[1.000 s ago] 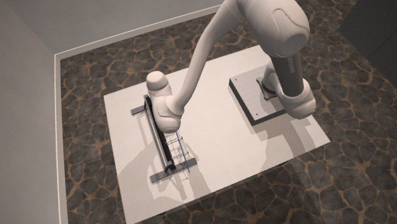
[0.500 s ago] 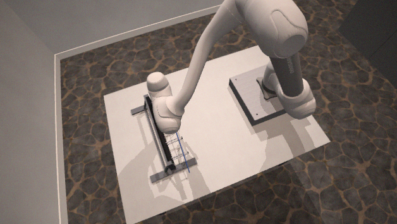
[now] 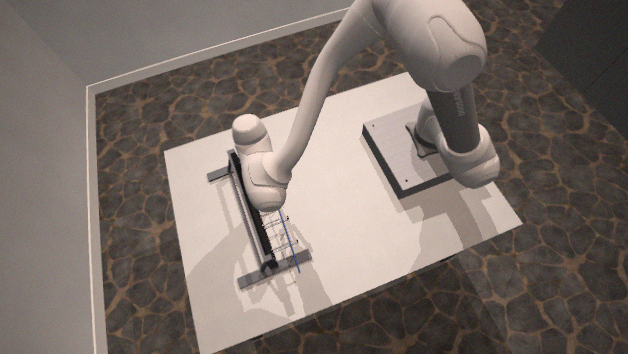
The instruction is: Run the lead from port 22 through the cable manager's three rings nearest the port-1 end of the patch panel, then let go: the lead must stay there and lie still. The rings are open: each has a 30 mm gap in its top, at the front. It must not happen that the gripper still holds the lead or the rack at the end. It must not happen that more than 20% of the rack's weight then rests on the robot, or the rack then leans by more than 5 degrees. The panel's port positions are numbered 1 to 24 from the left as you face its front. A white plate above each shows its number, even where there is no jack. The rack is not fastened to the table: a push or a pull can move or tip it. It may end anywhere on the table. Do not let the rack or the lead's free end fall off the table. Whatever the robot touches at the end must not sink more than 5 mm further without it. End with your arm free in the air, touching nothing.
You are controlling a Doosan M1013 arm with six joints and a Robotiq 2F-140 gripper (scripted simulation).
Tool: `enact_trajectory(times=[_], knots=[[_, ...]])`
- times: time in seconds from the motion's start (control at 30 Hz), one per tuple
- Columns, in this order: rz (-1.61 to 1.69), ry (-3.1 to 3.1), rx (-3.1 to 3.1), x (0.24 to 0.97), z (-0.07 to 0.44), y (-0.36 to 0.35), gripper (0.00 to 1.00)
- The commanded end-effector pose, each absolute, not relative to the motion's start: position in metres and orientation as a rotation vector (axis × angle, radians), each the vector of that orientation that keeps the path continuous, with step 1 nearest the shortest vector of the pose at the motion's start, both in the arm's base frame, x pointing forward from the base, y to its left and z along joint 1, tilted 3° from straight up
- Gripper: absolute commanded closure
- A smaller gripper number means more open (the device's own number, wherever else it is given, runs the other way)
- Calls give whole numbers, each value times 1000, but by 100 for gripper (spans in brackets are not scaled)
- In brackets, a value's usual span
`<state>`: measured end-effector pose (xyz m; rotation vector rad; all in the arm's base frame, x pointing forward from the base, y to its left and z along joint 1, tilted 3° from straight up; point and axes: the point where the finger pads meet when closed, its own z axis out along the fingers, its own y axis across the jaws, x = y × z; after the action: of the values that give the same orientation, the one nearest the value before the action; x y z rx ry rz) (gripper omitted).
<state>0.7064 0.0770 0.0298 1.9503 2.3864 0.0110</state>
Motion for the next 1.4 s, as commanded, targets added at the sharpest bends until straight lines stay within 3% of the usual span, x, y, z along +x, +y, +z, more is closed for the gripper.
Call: enact_trajectory(times=[0.0, 1.37], knots=[[11, 2386, 1950, 707, 30, 77, 100], [11, 2386, 1950, 745, 32, 85, 100]])
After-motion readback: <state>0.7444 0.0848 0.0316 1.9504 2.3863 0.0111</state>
